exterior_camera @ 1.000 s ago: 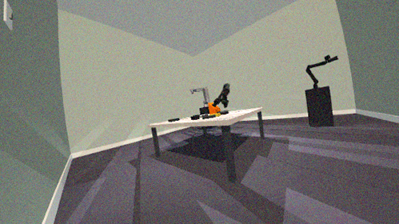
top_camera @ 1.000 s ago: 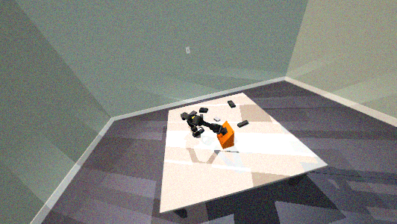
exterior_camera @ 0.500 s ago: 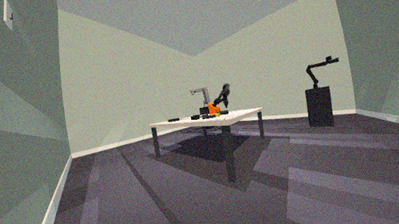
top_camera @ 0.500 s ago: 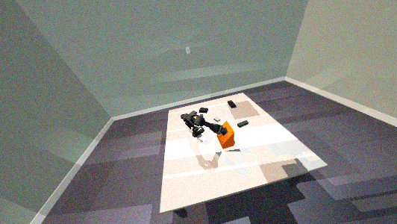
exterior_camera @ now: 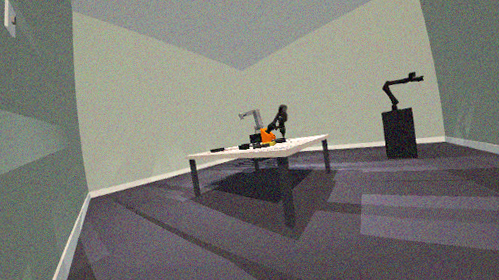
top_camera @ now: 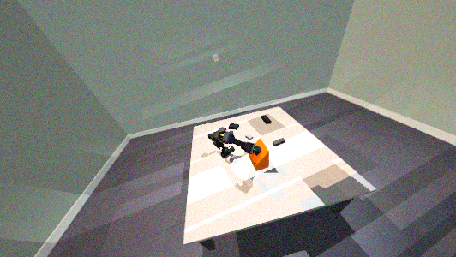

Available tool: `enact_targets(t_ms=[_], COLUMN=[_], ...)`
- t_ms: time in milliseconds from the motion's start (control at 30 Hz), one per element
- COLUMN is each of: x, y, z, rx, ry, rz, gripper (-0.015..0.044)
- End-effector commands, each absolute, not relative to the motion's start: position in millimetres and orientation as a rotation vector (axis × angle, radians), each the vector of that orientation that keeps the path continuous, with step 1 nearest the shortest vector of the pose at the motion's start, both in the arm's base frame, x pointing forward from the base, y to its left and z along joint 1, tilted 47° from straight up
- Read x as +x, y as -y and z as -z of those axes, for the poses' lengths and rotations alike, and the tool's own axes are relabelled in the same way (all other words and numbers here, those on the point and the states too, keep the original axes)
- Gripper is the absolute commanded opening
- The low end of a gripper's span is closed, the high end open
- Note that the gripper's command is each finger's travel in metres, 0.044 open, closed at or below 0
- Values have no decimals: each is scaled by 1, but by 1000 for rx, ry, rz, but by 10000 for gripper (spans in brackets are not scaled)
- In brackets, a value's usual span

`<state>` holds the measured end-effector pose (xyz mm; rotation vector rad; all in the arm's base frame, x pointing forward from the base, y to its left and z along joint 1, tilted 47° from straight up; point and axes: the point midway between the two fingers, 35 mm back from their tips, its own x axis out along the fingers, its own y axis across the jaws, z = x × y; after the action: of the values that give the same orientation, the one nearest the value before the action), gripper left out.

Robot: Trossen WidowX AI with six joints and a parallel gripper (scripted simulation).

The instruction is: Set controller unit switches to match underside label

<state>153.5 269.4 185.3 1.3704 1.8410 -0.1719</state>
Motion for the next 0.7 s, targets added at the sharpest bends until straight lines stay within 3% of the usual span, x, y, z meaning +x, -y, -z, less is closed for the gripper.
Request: enact_targets(t_ms=[0, 533, 667], x=[152, 148, 148], y=[-273, -290, -290], z=[-177, -161, -161], rx=[1368, 1371, 1371], ry=[-1844, -1848, -1848], rz=[190, 189, 189], gripper=[440, 440, 355])
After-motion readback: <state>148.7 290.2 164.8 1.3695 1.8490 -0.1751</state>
